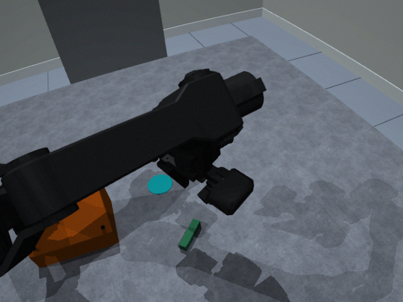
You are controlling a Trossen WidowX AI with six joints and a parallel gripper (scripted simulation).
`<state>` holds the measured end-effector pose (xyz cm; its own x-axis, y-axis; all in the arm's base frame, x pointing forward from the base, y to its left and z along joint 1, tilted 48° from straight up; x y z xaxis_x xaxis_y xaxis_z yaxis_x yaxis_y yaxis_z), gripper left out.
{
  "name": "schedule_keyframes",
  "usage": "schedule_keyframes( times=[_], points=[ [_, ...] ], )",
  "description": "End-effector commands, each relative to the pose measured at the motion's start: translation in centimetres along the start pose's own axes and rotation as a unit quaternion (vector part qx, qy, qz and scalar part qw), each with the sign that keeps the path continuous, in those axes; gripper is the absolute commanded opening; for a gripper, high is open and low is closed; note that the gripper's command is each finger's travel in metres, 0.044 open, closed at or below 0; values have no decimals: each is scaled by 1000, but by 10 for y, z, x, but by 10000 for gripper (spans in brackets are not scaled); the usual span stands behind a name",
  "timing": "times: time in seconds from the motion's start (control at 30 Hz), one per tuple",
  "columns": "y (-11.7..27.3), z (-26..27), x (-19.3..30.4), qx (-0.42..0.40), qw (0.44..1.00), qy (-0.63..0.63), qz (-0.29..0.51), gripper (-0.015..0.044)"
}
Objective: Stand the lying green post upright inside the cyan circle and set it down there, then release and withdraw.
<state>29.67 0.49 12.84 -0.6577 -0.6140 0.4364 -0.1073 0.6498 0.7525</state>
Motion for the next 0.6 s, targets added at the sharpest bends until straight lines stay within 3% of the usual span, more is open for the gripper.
schedule_keyframes(
  times=[0.0,0.37,0.57],
  points=[
    [-3,17,-3,28,993,110,38,232],
    [-6,21,-4,34,989,136,46,232],
    [-78,13,-3,33,989,136,42,232]
  ],
)
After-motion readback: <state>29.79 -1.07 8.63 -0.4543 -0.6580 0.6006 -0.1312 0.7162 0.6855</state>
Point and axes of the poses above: the point midway between the two fingers, 35 mm back from their tips, its own y axis back along the fingers, its own z axis across the jaws, x = y × z, the point moved 2 cm from there along y, back along the fingers, and after that the axes turned 14 degrees about y, right-handed, at the moved point
